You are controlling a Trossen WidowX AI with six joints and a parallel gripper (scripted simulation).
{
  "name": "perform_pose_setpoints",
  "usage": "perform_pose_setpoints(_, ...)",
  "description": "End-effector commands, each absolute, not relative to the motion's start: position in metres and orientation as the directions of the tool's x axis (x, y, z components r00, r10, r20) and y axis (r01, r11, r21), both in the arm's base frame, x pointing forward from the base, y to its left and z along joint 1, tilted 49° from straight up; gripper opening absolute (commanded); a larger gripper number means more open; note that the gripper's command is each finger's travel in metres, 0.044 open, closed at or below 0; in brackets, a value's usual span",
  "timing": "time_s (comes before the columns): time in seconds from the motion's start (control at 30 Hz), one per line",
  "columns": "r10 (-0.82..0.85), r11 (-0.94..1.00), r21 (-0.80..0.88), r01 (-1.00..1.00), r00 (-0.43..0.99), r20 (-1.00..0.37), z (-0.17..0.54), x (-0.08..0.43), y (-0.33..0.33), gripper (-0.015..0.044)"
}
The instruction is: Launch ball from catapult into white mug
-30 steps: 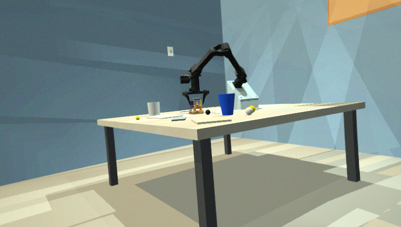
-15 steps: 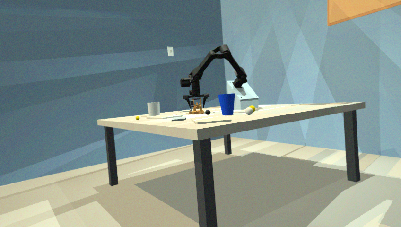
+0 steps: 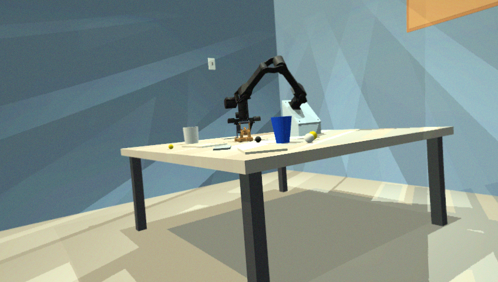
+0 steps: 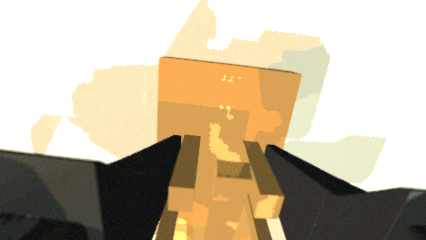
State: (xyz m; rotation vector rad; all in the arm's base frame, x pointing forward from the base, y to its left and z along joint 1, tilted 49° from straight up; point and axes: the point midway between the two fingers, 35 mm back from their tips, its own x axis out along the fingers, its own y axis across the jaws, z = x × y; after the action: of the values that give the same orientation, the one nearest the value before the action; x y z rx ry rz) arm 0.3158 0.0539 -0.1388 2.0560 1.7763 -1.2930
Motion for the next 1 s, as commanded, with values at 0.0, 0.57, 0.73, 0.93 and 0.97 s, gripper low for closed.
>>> perform_pose_setpoints(0.0, 0.744, -0.299, -0.407, 0.863, -0.057, -0.666, -0.139, 0.317, 0.053, 0.0151)
perform_pose_setpoints(0.57, 0.739, -0.213, -0.315, 0.925, -0.058, -0.671, -0.125, 0.313, -0.005, 0.0)
perform_pose_setpoints(0.73, 0.735, -0.106, -0.197, 0.975, -0.057, -0.676, -0.147, 0.303, -0.027, 0.0)
perform_pose_setpoints(0.93, 0.734, 0.03, -0.051, 0.998, -0.057, -0.676, -0.173, 0.29, -0.051, 0.0)
perform_pose_setpoints(0.97, 0.735, 0.053, -0.026, 0.998, -0.057, -0.676, -0.178, 0.288, -0.055, 0.0)
